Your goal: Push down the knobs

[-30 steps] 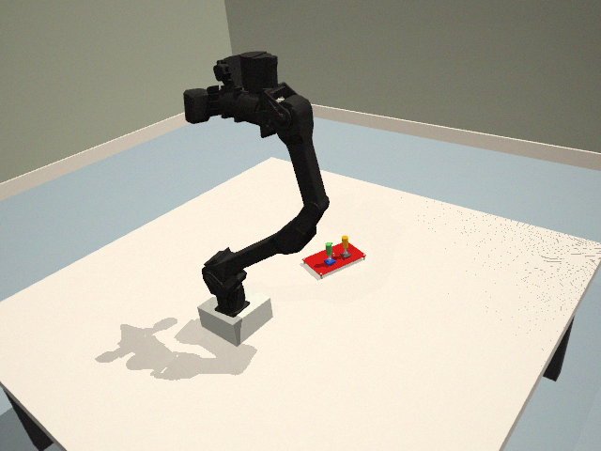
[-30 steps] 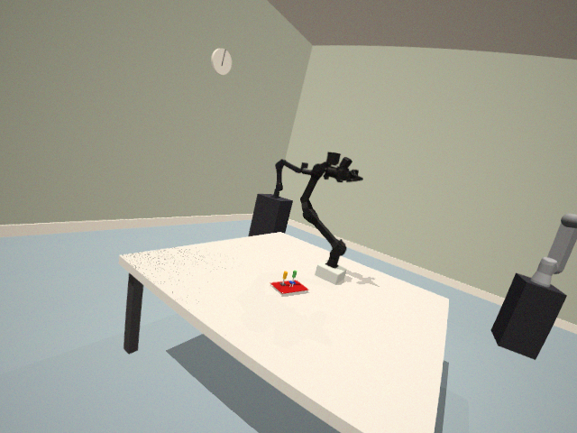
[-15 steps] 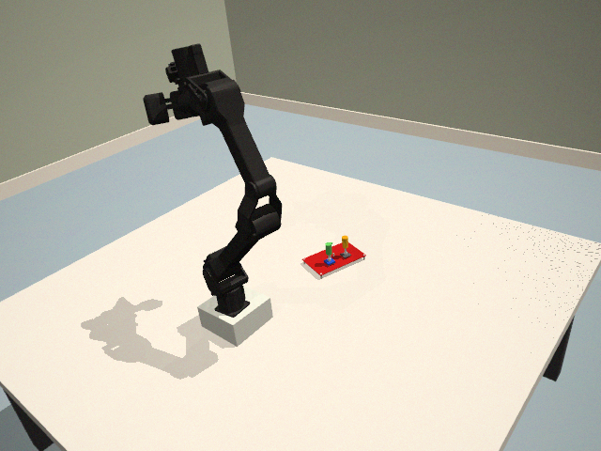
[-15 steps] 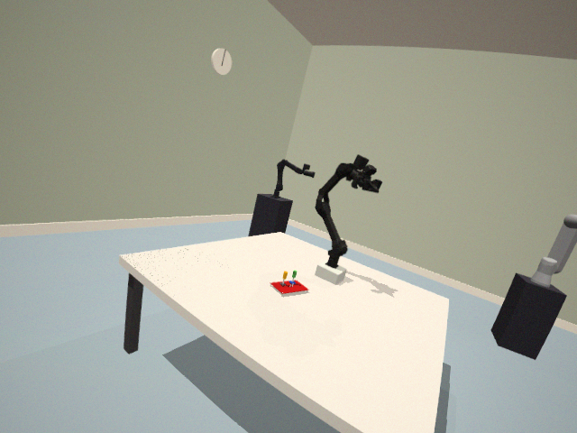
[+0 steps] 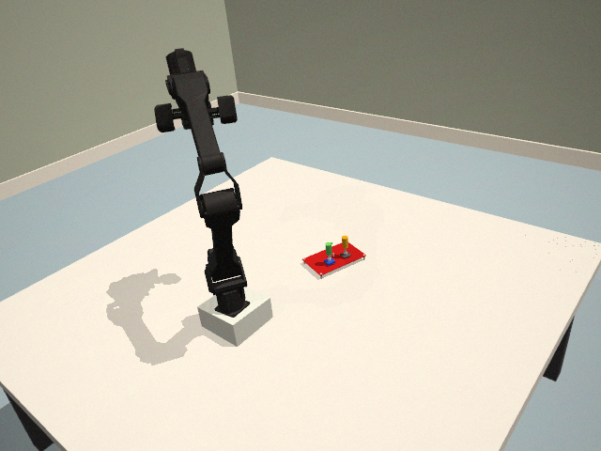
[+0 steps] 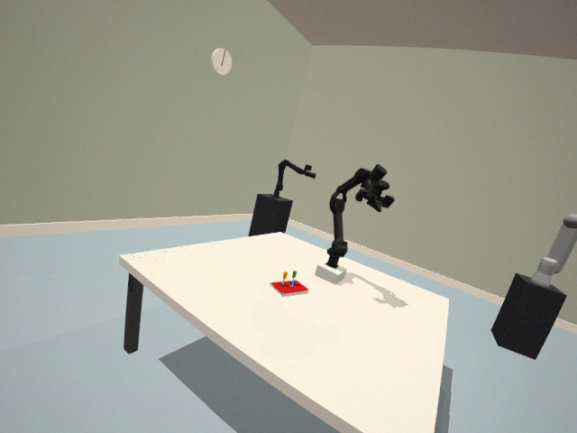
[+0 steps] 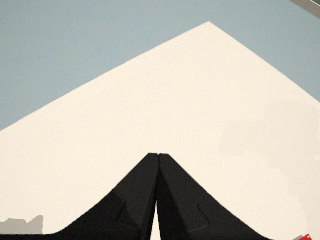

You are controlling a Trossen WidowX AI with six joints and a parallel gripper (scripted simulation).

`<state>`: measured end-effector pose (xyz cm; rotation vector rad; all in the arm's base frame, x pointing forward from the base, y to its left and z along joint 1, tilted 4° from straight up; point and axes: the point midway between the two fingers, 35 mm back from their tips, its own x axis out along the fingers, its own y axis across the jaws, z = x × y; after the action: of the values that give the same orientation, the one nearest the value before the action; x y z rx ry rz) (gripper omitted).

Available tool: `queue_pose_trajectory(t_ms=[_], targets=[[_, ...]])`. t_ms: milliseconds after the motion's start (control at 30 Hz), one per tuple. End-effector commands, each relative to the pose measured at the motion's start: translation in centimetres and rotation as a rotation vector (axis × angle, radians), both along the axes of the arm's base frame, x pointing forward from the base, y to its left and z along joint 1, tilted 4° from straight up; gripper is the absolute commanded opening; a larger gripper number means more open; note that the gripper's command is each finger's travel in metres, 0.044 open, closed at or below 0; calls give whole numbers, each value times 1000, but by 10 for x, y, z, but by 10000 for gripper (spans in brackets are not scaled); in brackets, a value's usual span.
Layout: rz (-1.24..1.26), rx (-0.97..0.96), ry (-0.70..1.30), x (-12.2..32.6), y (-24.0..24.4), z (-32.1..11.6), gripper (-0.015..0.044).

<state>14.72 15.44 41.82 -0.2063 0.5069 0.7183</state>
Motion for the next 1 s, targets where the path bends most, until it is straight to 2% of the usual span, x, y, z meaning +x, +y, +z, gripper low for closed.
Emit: queue_pose_trajectory(t_ms=[0, 233, 500, 967], targets=[[-86, -57, 71, 29, 4, -24, 0], [-249, -133, 197, 81, -7, -64, 0], [-436, -190, 363, 132, -40, -115, 0], [-754, -183, 654, 182, -128, -200, 0]])
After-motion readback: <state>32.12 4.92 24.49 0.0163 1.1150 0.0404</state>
